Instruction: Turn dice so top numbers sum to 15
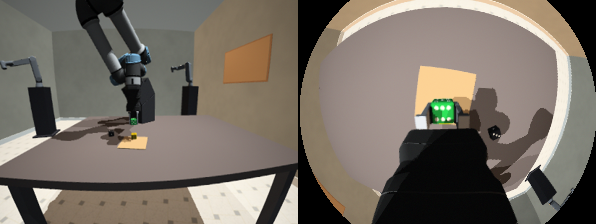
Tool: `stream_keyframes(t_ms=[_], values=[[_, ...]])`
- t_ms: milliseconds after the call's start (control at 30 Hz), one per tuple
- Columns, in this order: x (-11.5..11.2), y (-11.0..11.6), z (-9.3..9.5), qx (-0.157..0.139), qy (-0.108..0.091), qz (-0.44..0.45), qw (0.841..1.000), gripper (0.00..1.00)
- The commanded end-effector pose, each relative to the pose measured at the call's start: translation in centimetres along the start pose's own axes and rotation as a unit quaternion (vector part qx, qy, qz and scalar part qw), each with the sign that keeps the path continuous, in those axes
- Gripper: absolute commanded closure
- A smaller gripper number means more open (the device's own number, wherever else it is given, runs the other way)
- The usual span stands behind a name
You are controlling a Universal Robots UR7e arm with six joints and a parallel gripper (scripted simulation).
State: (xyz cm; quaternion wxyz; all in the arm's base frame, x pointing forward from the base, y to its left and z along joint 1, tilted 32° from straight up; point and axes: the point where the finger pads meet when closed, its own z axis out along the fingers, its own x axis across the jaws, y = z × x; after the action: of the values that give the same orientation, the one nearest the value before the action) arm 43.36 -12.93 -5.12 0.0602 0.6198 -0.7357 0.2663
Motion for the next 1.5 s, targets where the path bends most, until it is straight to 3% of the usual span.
stream_keyframes(t_ms=[0,500,1233,1467], values=[[0.2,0.0,0.0,0.001,-0.002,-0.002,1.000,0.43],[0.2,0.0,0.8,0.001,-0.002,-0.002,1.000,0.43],[0.2,-0.1,8.2,0.001,-0.002,-0.002,1.000,0.43],[0.2,-0.1,9.5,0.001,-0.002,-0.002,1.000,0.43]])
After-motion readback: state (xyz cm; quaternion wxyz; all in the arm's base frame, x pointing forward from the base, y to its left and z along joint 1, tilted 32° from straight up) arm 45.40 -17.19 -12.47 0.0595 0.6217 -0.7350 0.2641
